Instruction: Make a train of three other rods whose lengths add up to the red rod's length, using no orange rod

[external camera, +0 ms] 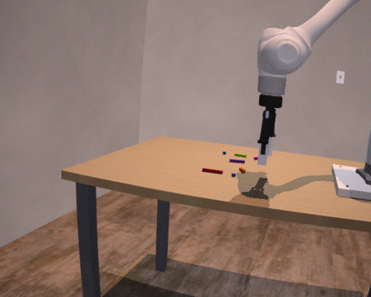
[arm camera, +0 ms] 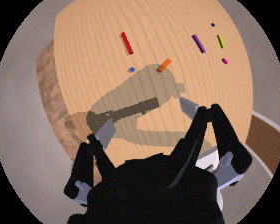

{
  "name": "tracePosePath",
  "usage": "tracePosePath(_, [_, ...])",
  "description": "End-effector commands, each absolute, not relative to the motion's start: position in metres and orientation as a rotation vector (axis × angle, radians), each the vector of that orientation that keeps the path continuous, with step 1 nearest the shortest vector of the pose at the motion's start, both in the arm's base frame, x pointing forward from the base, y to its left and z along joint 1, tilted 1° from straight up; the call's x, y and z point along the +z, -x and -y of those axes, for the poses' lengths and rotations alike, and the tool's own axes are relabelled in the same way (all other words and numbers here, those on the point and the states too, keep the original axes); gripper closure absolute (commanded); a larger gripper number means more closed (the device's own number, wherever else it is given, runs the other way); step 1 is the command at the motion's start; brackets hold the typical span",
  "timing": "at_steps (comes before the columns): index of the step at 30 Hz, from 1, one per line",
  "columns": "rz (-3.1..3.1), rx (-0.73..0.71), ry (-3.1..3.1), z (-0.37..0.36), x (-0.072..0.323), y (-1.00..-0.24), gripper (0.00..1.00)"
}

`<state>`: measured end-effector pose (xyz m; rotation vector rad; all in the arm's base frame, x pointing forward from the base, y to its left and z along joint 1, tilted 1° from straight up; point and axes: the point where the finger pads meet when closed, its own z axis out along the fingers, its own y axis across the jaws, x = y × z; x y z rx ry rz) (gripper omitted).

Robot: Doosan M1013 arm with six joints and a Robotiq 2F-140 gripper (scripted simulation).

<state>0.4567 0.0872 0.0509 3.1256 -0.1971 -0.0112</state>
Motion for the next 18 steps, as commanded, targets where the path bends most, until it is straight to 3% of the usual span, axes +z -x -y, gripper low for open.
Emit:
tracePosePath(1, [0.197, -0.011, -3.126, -0.087, 0.051, -0.457, 0.00])
tracePosePath(6, [0.226, -0.011, -3.124, -0.083, 0.051, -0.459, 0.00])
tracePosePath(18, [0.978, -0.015, -2.979, 0.041, 0.051, -0.502, 0.00])
